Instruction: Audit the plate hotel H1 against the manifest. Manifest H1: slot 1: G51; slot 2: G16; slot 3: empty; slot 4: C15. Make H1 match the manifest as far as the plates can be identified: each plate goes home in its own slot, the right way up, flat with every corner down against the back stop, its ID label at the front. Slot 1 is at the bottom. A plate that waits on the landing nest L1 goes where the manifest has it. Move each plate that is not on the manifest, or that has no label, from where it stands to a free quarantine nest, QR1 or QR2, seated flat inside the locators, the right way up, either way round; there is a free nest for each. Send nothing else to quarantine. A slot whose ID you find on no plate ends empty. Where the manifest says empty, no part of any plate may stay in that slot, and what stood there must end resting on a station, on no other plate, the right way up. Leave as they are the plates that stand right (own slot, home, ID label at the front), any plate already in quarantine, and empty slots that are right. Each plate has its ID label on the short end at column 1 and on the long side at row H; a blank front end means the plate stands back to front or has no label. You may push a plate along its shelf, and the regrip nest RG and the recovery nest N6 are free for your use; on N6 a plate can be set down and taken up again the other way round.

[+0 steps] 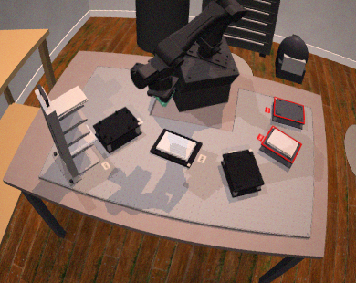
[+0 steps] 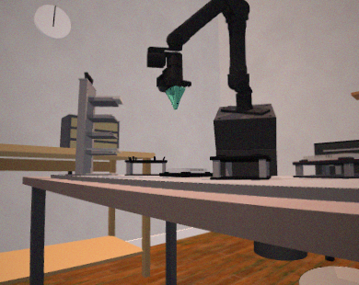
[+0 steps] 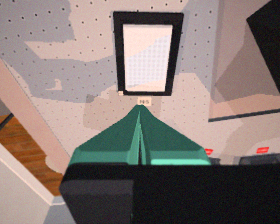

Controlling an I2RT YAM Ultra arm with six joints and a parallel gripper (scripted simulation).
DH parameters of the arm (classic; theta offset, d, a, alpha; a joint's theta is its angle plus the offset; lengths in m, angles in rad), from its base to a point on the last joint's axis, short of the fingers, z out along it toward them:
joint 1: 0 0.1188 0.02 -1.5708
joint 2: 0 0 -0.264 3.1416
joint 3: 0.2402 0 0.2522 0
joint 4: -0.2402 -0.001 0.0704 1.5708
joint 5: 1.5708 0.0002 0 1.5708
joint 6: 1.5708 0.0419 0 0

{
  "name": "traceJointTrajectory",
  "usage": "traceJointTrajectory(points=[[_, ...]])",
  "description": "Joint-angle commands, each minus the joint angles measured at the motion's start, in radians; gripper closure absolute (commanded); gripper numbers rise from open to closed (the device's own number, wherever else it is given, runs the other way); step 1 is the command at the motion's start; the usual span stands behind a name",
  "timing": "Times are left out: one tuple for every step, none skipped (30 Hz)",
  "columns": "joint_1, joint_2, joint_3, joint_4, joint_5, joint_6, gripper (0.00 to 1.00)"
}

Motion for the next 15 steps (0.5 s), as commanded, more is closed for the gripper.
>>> traceJointTrajectory(points=[[-0.001, -0.024, 0.002, 0.006, 0.017, 0.030, 1.00], [0.008, -0.035, -0.006, 0.008, 0.019, 0.039, 1.00], [0.017, -0.045, -0.014, 0.009, 0.021, 0.049, 1.00], [0.026, -0.056, -0.022, 0.010, 0.023, 0.058, 1.00], [0.035, -0.067, -0.029, 0.011, 0.025, 0.068, 1.00], [0.044, -0.077, -0.037, 0.012, 0.027, 0.078, 1.00], [0.054, -0.088, -0.044, 0.013, 0.029, 0.088, 1.00], [0.064, -0.098, -0.052, 0.013, 0.032, 0.099, 1.00], [0.074, -0.109, -0.059, 0.014, 0.034, 0.109, 1.00], [0.084, -0.119, -0.066, 0.015, 0.037, 0.120, 1.00], [0.094, -0.129, -0.072, 0.016, 0.040, 0.130, 1.00], [0.105, -0.139, -0.079, 0.016, 0.042, 0.141, 1.00], [0.116, -0.150, -0.086, 0.017, 0.045, 0.153, 1.00], [0.127, -0.160, -0.092, 0.017, 0.048, 0.164, 1.00], [0.138, -0.170, -0.098, 0.018, 0.051, 0.176, 1.00]])
